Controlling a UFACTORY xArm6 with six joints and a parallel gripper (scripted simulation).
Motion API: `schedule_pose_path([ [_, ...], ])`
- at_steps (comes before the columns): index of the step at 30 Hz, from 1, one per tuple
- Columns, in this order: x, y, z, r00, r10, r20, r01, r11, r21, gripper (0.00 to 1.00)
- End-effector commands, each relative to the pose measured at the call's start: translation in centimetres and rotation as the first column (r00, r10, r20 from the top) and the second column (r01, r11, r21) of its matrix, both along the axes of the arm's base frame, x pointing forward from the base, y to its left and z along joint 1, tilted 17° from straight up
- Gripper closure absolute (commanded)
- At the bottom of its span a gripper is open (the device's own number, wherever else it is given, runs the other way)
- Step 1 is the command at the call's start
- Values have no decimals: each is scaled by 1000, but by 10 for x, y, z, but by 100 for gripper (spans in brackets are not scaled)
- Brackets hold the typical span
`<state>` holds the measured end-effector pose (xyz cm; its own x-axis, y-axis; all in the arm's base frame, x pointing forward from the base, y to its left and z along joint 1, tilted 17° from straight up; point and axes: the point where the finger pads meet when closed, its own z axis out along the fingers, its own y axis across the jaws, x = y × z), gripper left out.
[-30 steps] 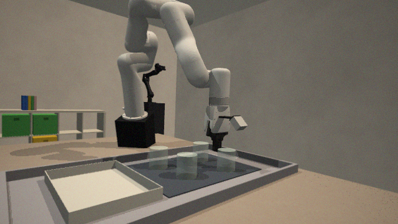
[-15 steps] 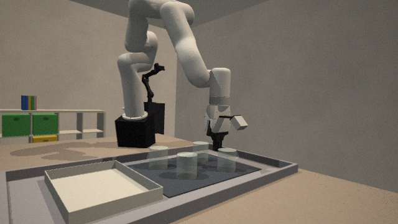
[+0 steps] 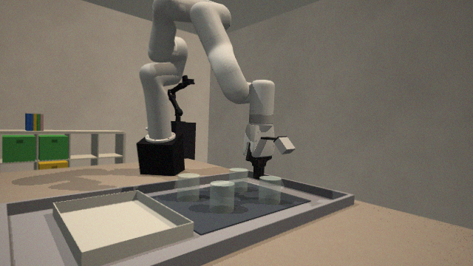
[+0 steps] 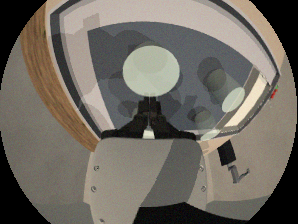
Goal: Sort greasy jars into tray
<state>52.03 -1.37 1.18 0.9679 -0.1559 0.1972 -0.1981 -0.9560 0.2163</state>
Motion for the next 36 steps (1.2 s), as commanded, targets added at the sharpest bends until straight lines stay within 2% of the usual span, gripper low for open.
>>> schedule_pose_path([
  [1,2,0,2,1000,1,4,-1,1000,0,100],
  [17,4,1,4,1000,1,4,-1,1000,0,100],
  [26,-17,2,-7,1000,1,4,-1,1000,0,100],
  [36,-21,3,-9,1000,1,4,-1,1000,0,100],
])
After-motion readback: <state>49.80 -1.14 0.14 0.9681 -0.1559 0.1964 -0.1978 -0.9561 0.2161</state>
